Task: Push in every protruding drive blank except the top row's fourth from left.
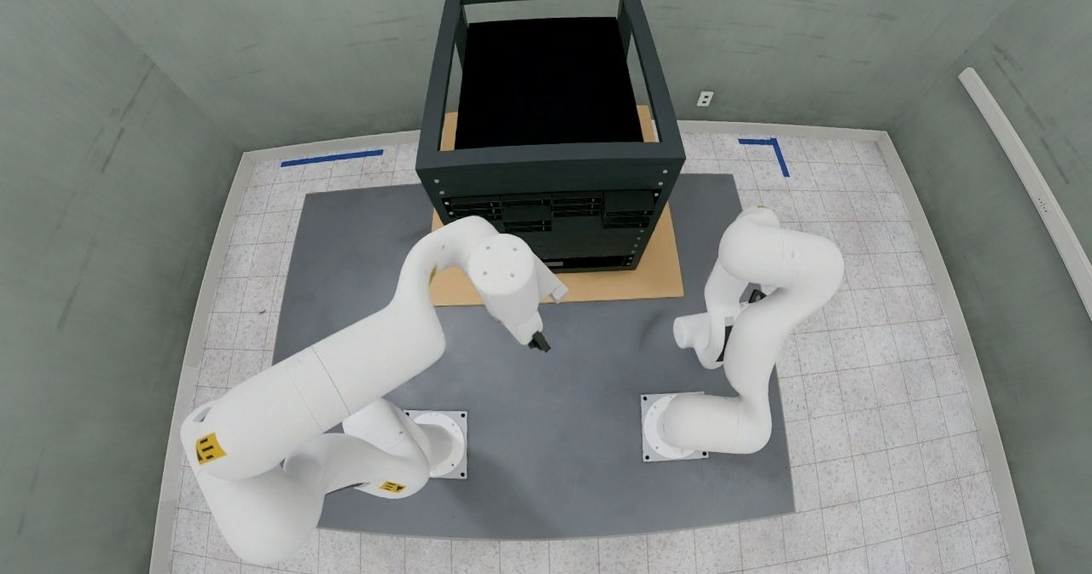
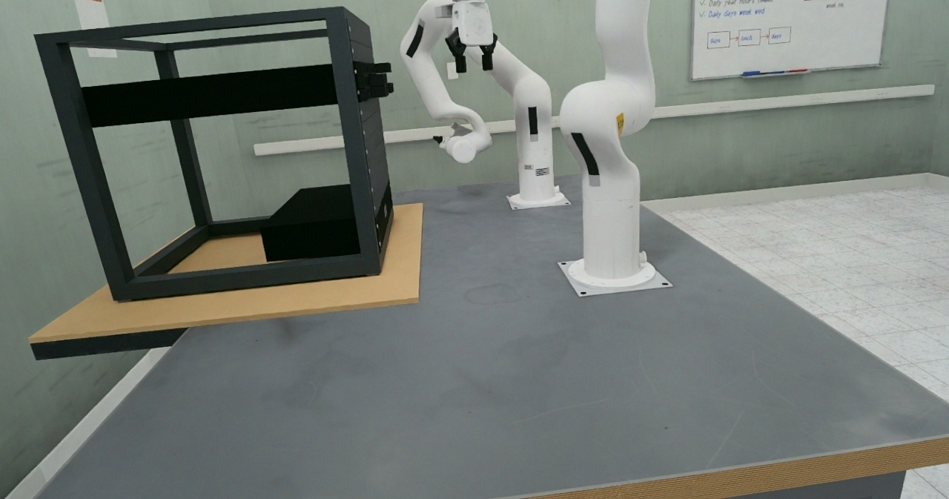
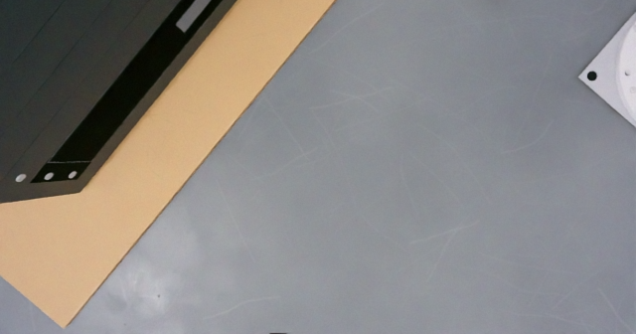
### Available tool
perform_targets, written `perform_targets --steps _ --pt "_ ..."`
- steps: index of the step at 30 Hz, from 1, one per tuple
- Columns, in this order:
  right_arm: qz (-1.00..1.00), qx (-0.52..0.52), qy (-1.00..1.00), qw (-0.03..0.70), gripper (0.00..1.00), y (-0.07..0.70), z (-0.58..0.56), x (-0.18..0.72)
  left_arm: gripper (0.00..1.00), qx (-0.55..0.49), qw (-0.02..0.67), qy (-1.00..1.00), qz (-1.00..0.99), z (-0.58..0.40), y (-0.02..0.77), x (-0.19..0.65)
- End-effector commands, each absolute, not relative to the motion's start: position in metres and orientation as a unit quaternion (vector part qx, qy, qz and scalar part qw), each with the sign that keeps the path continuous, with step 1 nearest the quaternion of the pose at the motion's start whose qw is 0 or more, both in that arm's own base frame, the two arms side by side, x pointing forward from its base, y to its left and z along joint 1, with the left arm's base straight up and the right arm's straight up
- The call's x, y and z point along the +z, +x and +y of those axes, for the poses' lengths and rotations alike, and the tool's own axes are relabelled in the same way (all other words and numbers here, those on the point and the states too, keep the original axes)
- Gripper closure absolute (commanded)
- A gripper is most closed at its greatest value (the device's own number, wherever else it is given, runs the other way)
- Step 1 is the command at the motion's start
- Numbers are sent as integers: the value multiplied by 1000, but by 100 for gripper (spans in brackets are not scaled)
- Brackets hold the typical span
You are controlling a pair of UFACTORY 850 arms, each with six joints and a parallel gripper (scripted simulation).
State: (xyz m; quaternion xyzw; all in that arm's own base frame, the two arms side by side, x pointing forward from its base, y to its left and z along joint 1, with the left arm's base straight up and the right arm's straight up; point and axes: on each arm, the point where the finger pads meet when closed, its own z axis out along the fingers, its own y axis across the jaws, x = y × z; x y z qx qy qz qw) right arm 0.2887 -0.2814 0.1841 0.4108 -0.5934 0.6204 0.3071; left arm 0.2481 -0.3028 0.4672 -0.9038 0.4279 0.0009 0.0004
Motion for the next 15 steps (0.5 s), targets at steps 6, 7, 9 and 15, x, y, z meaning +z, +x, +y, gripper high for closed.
perform_targets --steps 6,7,9,15 --pt "-521 645 441 342 0 285 -237 205 0 0 0 -909 416 -297 256 468" --pt "-510 648 446 348 0 284 -231 208 0 0 0 -911 413 -295 258 468" --pt "-485 655 455 358 0 283 -216 214 0 0 0 -915 404 -289 264 468" --pt "-414 671 479 387 0 279 -177 233 0 0 0 -930 368 -268 286 468"
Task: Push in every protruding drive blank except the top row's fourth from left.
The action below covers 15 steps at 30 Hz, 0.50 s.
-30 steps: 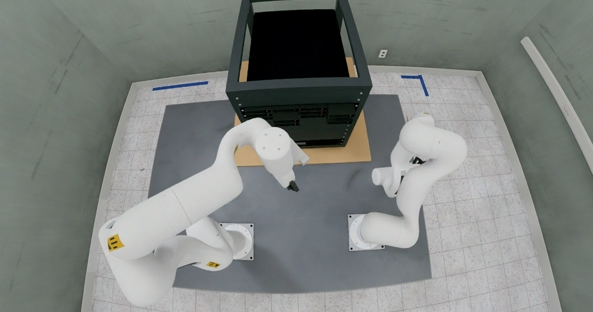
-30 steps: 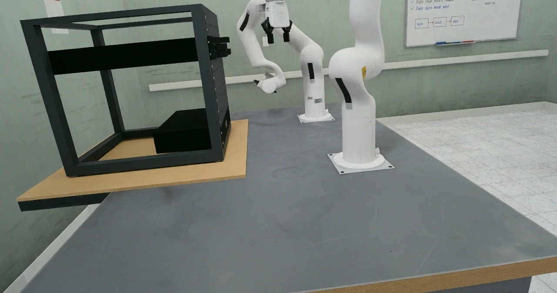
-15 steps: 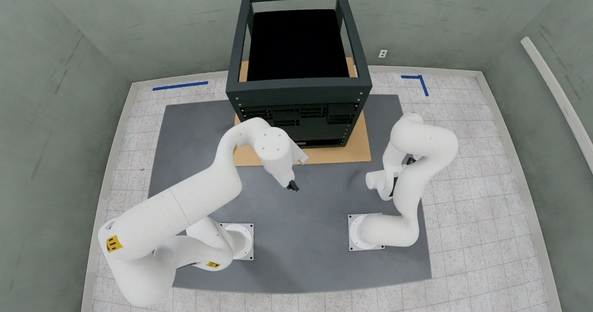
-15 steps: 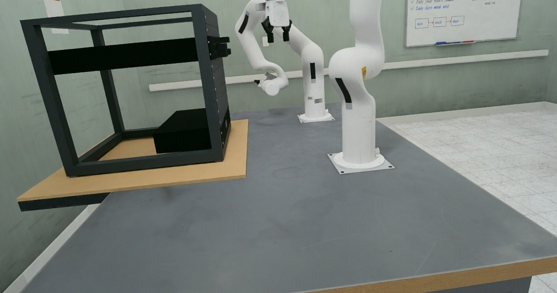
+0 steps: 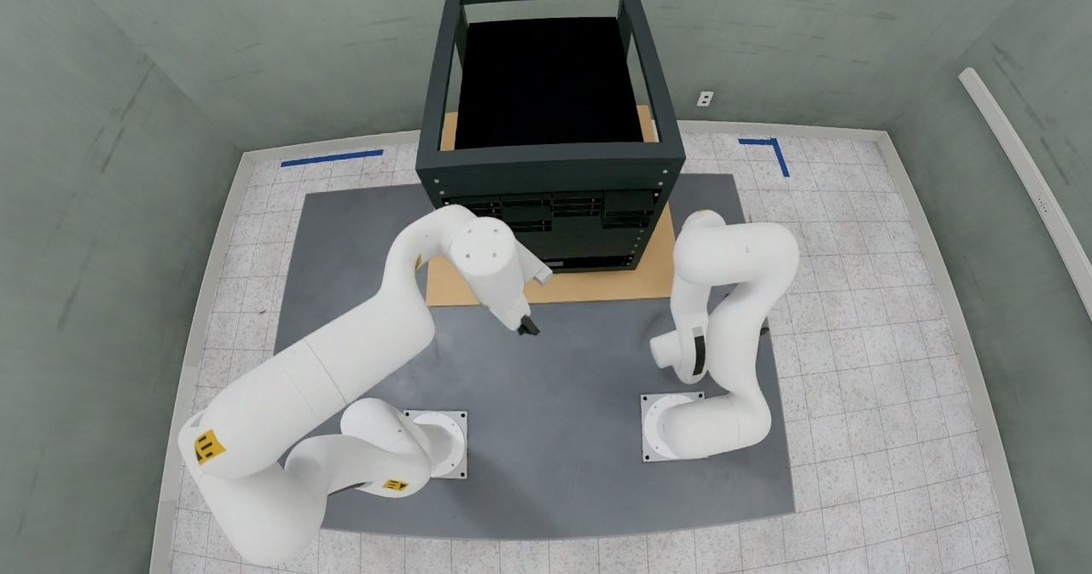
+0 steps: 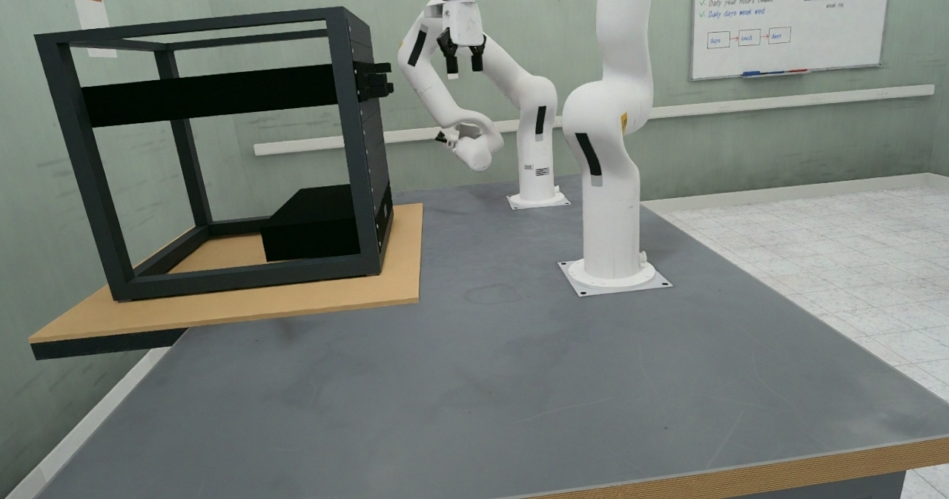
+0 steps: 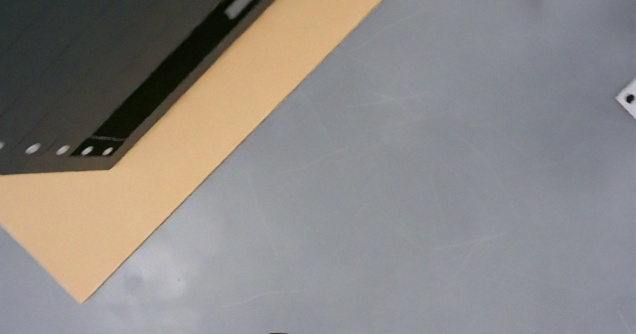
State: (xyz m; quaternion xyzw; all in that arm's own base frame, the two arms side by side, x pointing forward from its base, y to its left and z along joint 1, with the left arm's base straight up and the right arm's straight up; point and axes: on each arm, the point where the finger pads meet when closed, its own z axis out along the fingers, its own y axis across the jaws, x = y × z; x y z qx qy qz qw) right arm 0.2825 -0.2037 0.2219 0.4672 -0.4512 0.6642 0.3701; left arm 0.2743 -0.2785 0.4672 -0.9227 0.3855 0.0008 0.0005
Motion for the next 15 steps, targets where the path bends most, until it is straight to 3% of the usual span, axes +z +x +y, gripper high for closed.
perform_targets --steps 1,15 --pt "-414 671 479 387 0 279 -177 233 0 0 0 -930 368 -268 286 468" --pt "-161 691 534 461 0 268 -47 293 0 0 0 -983 181 -140 366 468"
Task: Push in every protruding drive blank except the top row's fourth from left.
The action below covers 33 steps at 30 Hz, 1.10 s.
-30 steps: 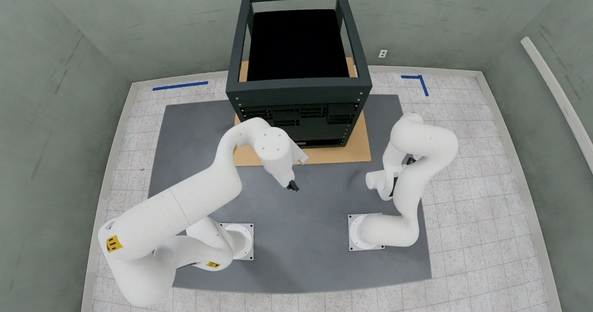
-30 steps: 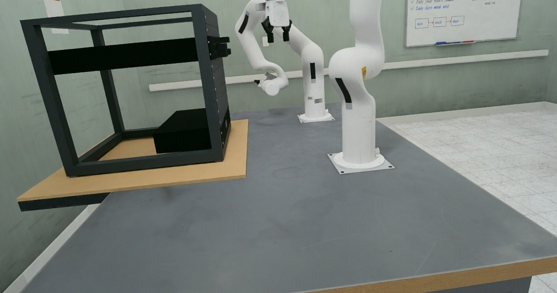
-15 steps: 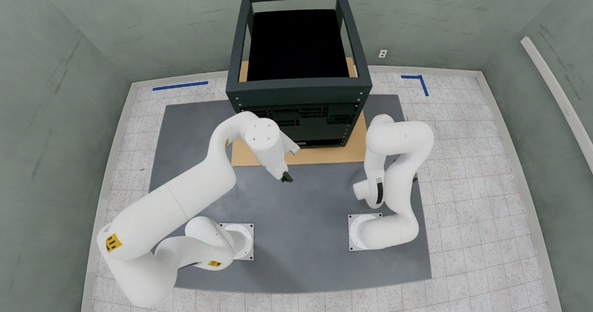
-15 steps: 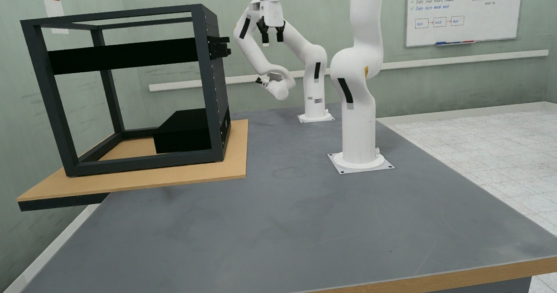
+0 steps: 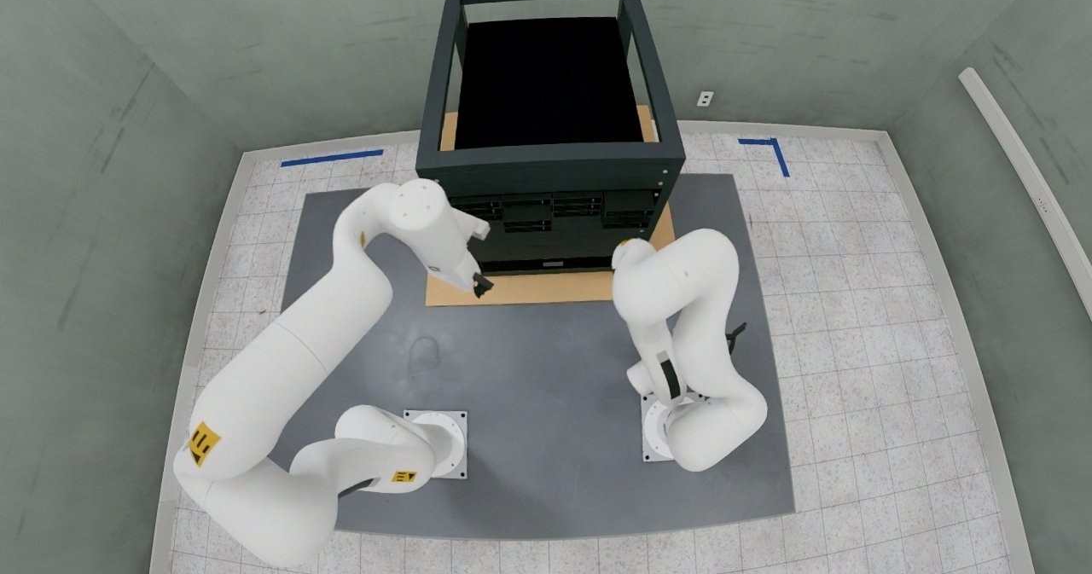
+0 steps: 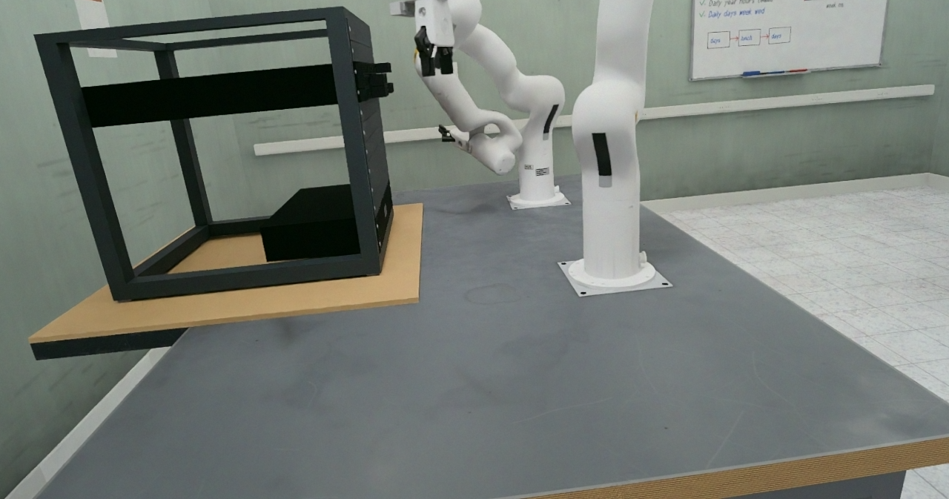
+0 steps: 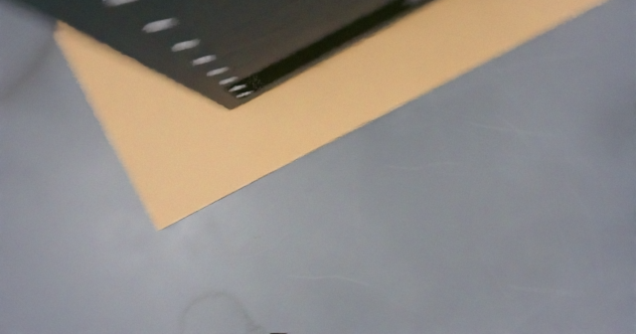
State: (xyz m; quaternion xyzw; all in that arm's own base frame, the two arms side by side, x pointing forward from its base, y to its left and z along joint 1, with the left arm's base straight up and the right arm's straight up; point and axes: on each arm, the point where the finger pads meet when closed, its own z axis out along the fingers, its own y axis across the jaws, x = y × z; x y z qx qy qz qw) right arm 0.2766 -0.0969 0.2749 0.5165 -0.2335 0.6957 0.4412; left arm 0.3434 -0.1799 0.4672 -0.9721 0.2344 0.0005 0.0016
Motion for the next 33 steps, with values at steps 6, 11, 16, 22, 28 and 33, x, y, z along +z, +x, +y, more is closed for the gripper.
perform_targets --steps 6,11,16,22,28,33 --pt "-88 687 542 476 0 265 -10 310 0 0 0 -995 104 -81 383 468" --pt "-5 679 548 489 0 261 31 329 0 0 0 -999 35 -27 391 468" --pt "70 666 550 499 0 257 68 345 0 0 0 -999 -38 30 391 468" --pt "126 655 549 504 0 255 96 358 0 0 0 -993 -117 91 381 468" --pt "203 635 545 508 0 251 135 375 0 0 0 -980 -201 154 360 468" --pt "261 618 540 509 0 248 164 389 0 0 0 -962 -273 205 334 468"
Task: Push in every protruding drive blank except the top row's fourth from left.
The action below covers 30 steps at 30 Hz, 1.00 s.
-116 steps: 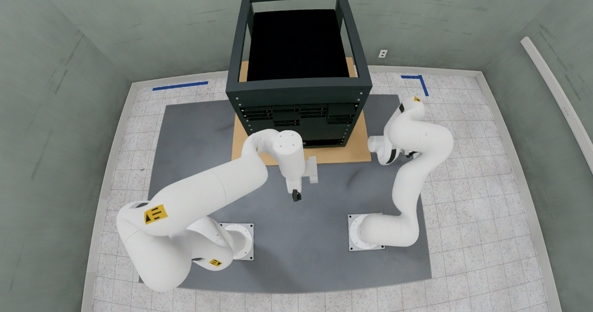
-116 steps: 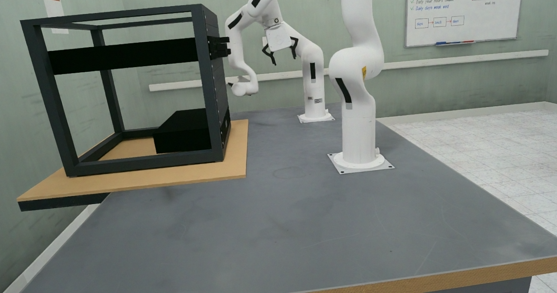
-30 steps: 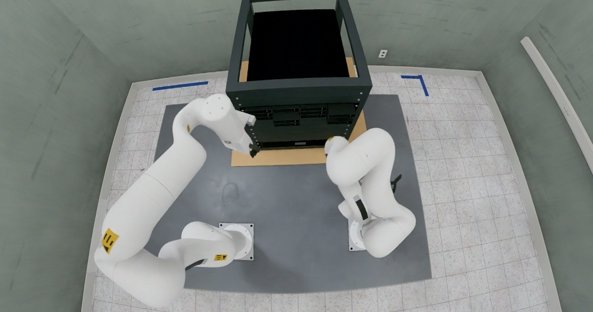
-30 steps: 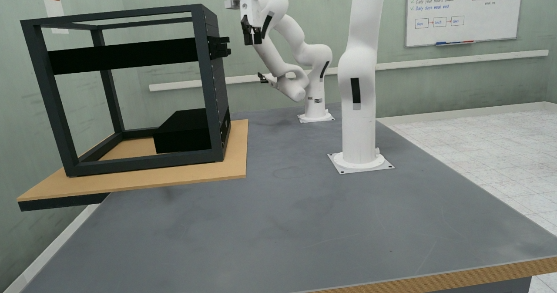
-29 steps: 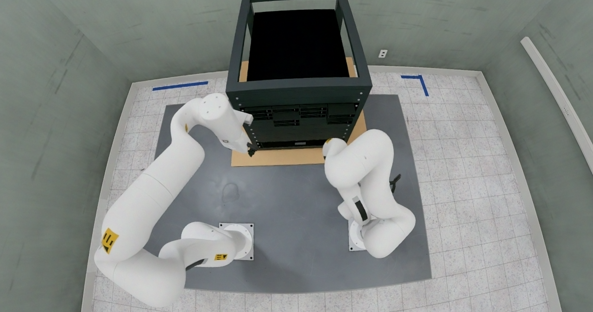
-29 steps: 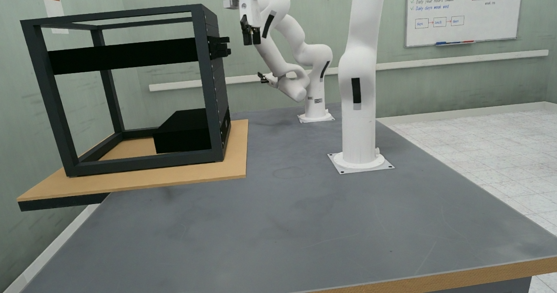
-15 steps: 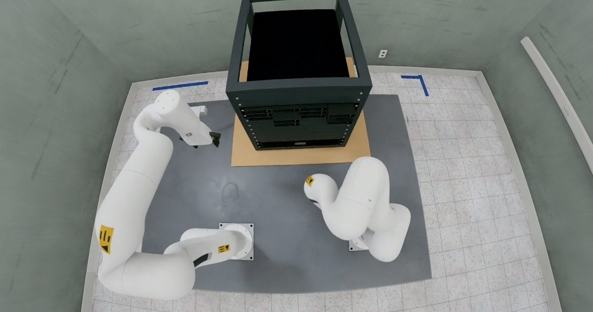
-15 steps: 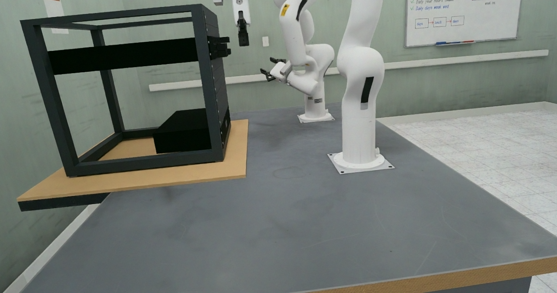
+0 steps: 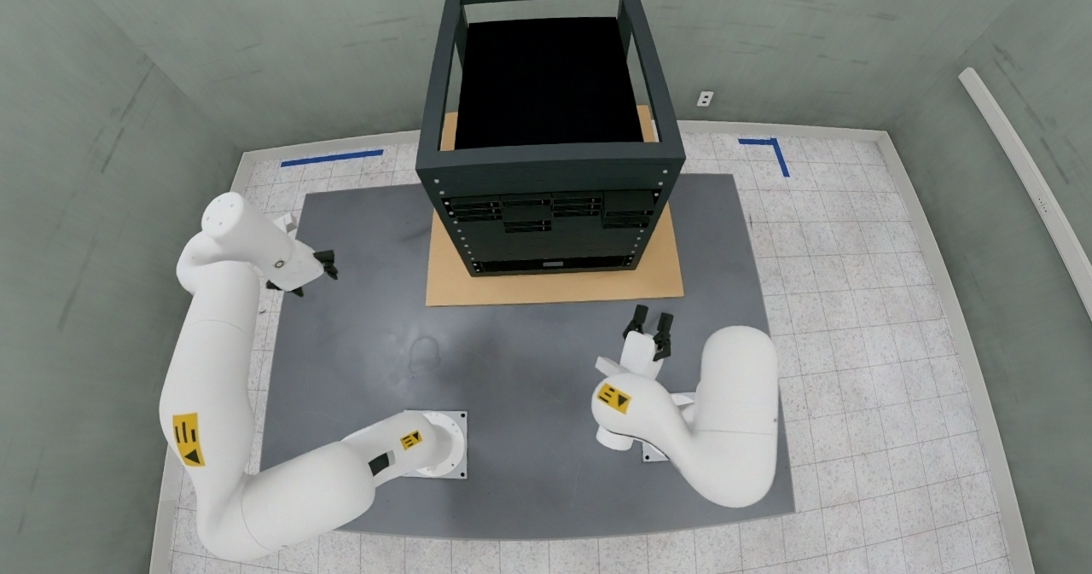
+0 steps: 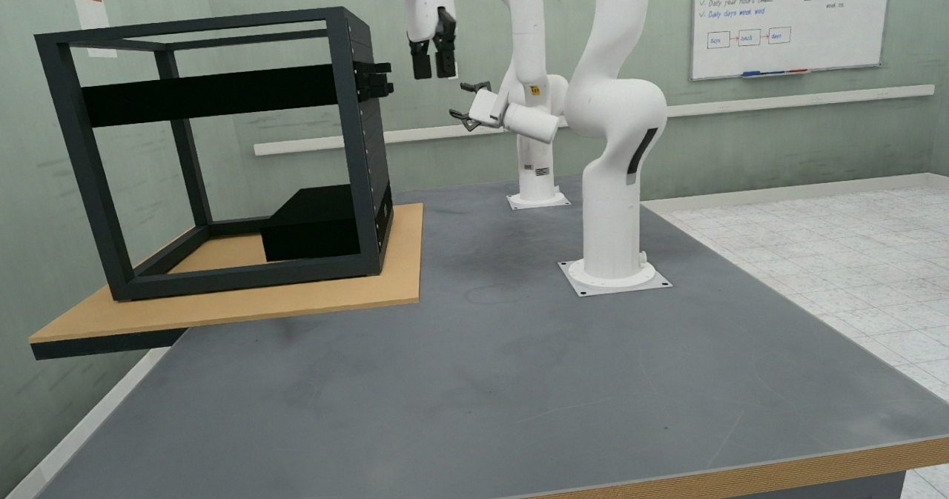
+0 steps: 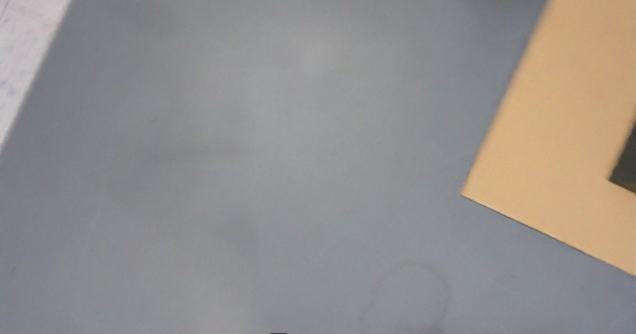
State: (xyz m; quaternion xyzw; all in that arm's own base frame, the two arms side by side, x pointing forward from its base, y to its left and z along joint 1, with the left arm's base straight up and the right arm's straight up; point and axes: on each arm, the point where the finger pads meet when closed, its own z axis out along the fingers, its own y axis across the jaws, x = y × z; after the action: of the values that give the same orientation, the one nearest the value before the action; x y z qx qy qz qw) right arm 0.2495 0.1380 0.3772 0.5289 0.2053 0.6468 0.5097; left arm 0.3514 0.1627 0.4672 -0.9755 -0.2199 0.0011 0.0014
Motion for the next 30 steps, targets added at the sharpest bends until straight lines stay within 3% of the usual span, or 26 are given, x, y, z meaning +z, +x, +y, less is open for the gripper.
perform_targets --steps 1,21,30 --pt "272 614 539 509 0 248 170 391 0 0 0 -958 -286 215 328 468" --pt "420 555 515 501 0 241 248 428 0 0 0 -857 -516 346 183 468" --pt "473 529 502 495 0 238 277 442 0 0 0 -775 -631 384 79 468"
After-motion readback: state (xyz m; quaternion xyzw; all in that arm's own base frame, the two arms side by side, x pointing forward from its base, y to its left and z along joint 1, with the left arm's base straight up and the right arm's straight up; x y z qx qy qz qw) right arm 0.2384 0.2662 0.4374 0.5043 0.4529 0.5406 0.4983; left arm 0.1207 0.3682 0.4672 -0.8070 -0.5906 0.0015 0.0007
